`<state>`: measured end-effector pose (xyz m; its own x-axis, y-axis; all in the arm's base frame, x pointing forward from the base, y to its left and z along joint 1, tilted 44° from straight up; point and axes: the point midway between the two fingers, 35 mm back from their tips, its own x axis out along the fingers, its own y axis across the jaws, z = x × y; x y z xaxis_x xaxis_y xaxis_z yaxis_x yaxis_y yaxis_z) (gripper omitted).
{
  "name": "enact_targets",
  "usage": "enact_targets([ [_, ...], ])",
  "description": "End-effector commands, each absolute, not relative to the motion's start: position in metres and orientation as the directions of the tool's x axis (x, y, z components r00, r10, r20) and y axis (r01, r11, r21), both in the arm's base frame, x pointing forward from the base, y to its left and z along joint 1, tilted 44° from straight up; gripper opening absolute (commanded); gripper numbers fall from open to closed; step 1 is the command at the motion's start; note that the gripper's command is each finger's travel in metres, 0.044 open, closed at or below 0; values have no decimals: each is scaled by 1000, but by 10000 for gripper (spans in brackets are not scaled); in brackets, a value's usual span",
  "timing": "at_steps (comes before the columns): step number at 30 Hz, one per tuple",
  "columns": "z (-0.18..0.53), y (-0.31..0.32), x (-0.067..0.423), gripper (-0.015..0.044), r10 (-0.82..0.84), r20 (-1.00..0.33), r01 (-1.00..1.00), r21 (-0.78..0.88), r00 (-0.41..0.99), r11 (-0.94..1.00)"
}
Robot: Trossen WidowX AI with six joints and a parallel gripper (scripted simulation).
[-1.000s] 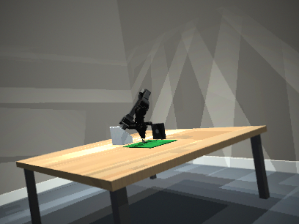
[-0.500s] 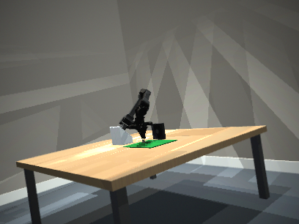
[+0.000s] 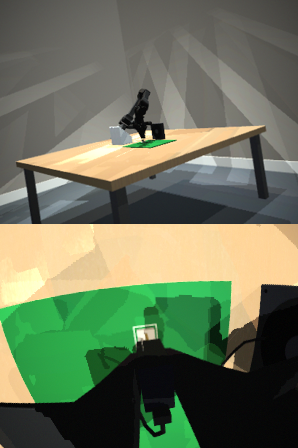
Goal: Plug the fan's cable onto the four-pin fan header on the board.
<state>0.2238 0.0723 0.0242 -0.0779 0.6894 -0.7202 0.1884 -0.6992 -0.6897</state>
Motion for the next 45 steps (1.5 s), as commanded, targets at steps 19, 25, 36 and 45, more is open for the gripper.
enact_targets([
  [19, 22, 74, 221, 0, 692, -718, 185, -693, -79, -697],
  [25, 21, 75, 222, 0, 692, -718, 183, -693, -79, -698],
  [36, 20, 77, 222, 0, 692, -718, 181, -693, -79, -698],
  [45, 19, 78, 221, 0, 692, -718, 181, -693, -79, -698],
])
